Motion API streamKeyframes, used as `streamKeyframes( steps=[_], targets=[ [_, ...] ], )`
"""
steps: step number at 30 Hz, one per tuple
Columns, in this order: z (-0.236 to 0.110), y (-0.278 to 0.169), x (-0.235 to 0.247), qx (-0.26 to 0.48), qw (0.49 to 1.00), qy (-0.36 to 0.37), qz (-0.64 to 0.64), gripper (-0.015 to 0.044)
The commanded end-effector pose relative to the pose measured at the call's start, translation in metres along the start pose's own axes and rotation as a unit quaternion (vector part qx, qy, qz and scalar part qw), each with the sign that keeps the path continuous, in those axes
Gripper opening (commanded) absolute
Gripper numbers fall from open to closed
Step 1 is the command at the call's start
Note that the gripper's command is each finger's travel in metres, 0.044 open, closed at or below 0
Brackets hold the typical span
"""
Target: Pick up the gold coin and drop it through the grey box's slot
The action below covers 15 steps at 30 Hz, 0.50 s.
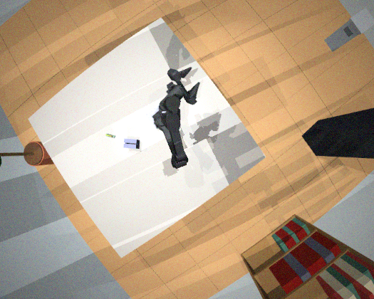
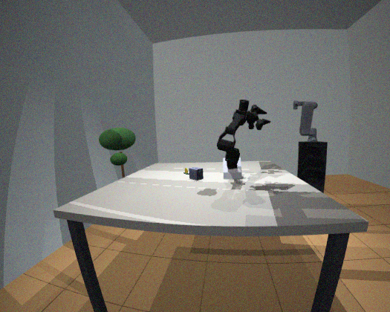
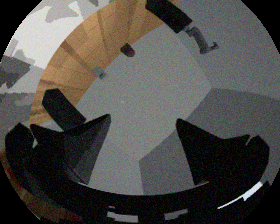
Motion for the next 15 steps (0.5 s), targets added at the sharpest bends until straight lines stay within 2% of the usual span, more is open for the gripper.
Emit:
streamKeyframes(
  steps=[1, 4, 9, 15],
  targets=[
    [0.0, 0.0, -0.002, -0.002, 1.0, -0.005, 0.002, 0.0374],
    [-0.008, 0.007, -0.036, -0.032, 0.997, -0.067, 0.029, 0.0295],
    [-0.036, 0.03, -0.104, -0.124, 0.973, -0.179, 0.081, 0.0164],
    [-0.092, 0.069, -0.169, -0.259, 0.922, -0.262, 0.119, 0.0161]
  ],
)
Point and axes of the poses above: the point midway between the two fingers, 35 mm back from their tips, its own z axis out along the fingers, its own x axis across the jaws, y = z × x, the point moved 3 cm from there along -z, back along the fingers, and after that the axes turned 11 degrees about -z, right-handed, at the moved point
